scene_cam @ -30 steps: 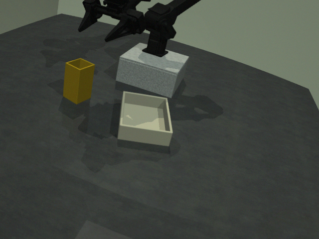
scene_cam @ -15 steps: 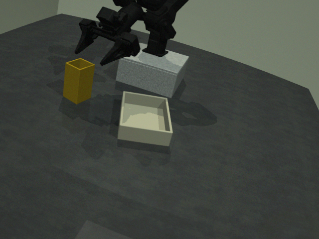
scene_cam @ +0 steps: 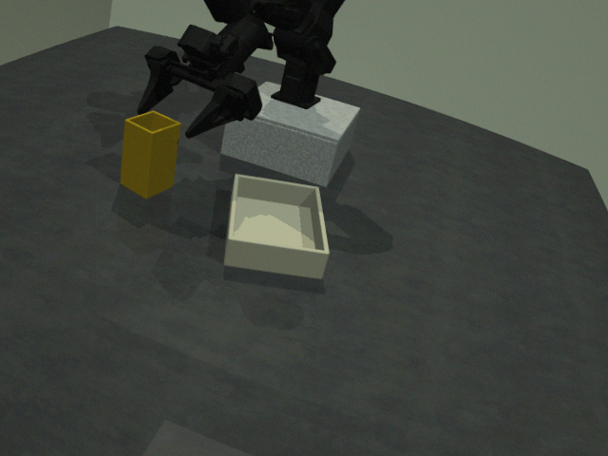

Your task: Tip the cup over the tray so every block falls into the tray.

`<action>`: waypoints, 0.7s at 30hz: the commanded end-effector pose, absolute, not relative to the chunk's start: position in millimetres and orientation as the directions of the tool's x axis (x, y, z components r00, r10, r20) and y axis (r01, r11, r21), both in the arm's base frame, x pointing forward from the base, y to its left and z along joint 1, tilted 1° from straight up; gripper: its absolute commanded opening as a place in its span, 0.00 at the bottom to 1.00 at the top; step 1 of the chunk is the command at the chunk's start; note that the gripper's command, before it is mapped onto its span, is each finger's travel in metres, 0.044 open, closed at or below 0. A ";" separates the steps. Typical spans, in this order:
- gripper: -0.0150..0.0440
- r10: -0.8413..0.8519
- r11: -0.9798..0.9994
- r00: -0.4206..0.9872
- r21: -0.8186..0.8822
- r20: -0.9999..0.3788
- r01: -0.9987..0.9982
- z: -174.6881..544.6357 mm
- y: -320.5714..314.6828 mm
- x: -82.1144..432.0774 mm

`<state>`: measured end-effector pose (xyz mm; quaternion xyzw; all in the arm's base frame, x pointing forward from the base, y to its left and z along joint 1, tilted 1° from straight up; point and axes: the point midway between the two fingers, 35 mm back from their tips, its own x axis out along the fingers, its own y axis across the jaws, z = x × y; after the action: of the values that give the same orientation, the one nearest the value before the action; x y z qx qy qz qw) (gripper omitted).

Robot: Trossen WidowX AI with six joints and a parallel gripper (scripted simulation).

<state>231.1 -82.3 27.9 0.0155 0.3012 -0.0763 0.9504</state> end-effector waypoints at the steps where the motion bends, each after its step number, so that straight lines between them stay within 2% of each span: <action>1: 1.00 -0.139 0.987 0.806 -0.015 -0.575 0.159 24.1 -83.5 236.4; 21: 1.00 -0.138 0.987 0.807 -0.014 -0.575 0.159 4.0 -86.2 259.0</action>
<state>253.6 -84.4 5.8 0.0169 0.3034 -0.0758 0.9497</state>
